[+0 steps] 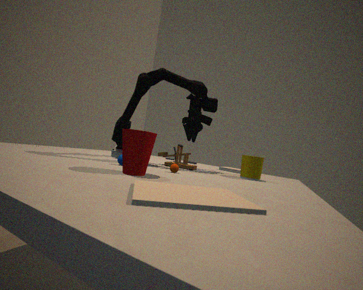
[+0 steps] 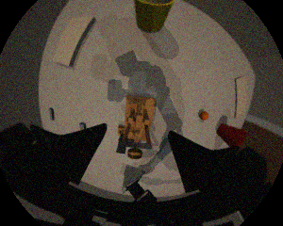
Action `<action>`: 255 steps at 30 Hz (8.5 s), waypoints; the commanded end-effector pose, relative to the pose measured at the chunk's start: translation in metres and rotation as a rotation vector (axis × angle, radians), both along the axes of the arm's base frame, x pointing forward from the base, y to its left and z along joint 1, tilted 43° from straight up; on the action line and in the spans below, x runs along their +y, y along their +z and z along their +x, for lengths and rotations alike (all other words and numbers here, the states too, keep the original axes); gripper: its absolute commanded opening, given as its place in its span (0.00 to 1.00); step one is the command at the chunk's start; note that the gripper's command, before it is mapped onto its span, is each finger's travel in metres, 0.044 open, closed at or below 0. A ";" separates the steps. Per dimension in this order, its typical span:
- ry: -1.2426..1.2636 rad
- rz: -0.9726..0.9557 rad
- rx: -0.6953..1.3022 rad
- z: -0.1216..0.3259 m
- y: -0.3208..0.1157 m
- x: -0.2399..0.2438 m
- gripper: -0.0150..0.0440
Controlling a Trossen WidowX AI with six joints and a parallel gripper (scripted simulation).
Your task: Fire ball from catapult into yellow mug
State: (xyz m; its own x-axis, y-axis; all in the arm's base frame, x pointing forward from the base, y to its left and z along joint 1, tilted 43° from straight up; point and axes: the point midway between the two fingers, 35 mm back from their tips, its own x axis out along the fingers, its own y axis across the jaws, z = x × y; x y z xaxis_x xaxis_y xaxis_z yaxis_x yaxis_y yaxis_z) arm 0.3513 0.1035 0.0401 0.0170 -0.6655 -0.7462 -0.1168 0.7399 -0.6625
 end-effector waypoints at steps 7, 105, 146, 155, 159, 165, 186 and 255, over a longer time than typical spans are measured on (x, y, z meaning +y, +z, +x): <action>-0.003 -0.010 0.014 -0.003 -0.019 -0.021 1.00; -0.014 -0.011 0.014 -0.002 -0.067 -0.065 0.25; 0.100 -0.009 0.064 -0.004 0.035 0.032 1.00; -0.038 0.053 -0.001 0.025 0.050 -0.058 0.76; -0.070 0.048 -0.044 0.035 0.068 -0.108 0.76; -0.140 -0.010 -0.115 0.034 0.106 -0.206 0.76; -0.149 -0.020 -0.122 0.035 0.089 -0.233 0.76; -0.073 0.018 0.025 0.016 0.111 -0.124 0.25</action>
